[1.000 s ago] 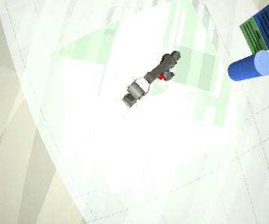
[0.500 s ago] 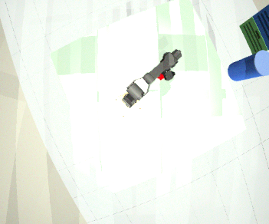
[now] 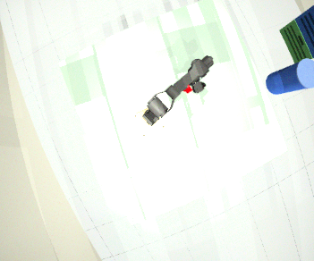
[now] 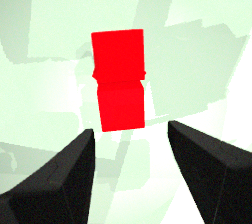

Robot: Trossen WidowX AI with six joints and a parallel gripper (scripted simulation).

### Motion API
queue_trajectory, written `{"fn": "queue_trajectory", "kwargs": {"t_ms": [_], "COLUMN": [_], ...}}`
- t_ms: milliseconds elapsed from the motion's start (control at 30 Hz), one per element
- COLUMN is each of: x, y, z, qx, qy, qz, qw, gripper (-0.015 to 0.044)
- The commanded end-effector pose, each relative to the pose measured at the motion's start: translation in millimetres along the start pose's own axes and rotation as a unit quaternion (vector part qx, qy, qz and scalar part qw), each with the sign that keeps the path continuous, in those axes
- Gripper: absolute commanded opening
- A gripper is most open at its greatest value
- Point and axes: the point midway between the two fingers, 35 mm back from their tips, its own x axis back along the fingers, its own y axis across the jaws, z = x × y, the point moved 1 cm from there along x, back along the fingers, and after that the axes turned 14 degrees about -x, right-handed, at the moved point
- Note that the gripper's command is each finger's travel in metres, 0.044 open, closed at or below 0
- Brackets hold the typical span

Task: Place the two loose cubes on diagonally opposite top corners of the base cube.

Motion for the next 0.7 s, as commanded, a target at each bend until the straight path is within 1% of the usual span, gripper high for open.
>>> {"fn": "queue_trajectory", "kwargs": {"t_ms": [0, 400, 633, 667], "x": [8.0, 15.9, 21.5, 22.2], "y": [1.8, 1.7, 0.4, 0.4], "z": [0.9, 0.8, 0.2, 0.2], "qx": [0.000, 0.000, 0.000, 0.000], "qy": [0.002, 0.002, 0.000, 0.000], "qz": [-0.004, -0.004, -0.001, -0.001], "qw": [1.000, 1.000, 1.000, 1.000], "gripper": [0.0205, 0.0205, 0.0389, 0.0400]}}
